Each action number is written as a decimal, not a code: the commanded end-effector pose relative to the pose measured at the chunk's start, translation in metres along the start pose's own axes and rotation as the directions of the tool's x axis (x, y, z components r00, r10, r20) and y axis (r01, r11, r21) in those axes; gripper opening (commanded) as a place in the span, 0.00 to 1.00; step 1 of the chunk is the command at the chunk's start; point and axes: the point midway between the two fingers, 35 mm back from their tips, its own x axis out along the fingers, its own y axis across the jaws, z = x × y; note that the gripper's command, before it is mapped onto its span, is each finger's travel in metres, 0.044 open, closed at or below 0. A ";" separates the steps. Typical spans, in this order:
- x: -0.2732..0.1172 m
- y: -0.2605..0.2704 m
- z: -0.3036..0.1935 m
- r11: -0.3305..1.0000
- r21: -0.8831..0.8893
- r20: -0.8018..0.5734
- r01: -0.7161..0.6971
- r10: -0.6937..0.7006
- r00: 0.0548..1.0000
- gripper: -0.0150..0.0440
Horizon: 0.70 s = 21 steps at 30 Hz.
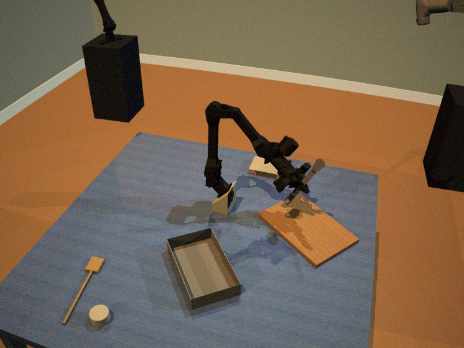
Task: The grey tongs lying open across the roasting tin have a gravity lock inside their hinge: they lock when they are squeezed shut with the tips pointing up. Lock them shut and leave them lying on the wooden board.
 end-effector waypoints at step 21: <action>0.033 -0.010 -0.010 1.000 -0.028 0.331 -0.004 0.013 0.943 0.00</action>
